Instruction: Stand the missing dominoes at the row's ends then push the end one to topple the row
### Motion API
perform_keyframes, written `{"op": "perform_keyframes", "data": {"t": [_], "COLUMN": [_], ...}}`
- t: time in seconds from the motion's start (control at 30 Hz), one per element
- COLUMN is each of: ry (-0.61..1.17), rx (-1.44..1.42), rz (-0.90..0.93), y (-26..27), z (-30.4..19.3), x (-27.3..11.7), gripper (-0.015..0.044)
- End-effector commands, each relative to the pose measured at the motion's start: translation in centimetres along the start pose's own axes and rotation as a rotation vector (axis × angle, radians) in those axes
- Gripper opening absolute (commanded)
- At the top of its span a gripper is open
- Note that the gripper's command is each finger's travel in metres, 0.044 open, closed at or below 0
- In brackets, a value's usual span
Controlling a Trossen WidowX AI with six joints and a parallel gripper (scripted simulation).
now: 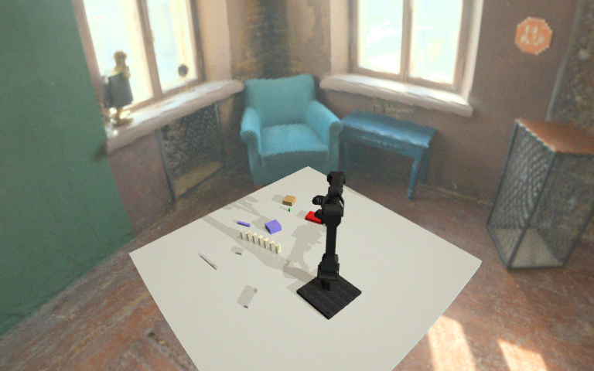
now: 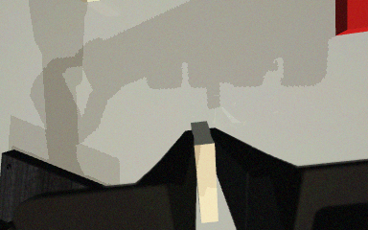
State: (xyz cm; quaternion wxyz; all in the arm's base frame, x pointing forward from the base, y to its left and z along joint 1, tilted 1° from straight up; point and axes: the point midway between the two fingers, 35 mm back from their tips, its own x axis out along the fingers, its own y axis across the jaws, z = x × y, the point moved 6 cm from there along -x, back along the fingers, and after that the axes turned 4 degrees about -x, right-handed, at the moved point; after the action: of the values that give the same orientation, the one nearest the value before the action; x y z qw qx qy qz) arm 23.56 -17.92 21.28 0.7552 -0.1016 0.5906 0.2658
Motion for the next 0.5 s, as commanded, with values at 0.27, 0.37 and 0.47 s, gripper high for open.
{"op": "perform_keyframes", "data": {"t": [0.27,0.37,0.47], "ry": [-0.365,-0.463,-0.561], "rx": [-0.061,-0.067,-0.075], "rz": [0.090,0.087,0.072], "y": [-0.1,-0.1,0.0], "z": [-2.8,-3.5,-4.2], "x": [2.3,2.7,3.0], "gripper": [0.0028,0.0028,0.0028]}}
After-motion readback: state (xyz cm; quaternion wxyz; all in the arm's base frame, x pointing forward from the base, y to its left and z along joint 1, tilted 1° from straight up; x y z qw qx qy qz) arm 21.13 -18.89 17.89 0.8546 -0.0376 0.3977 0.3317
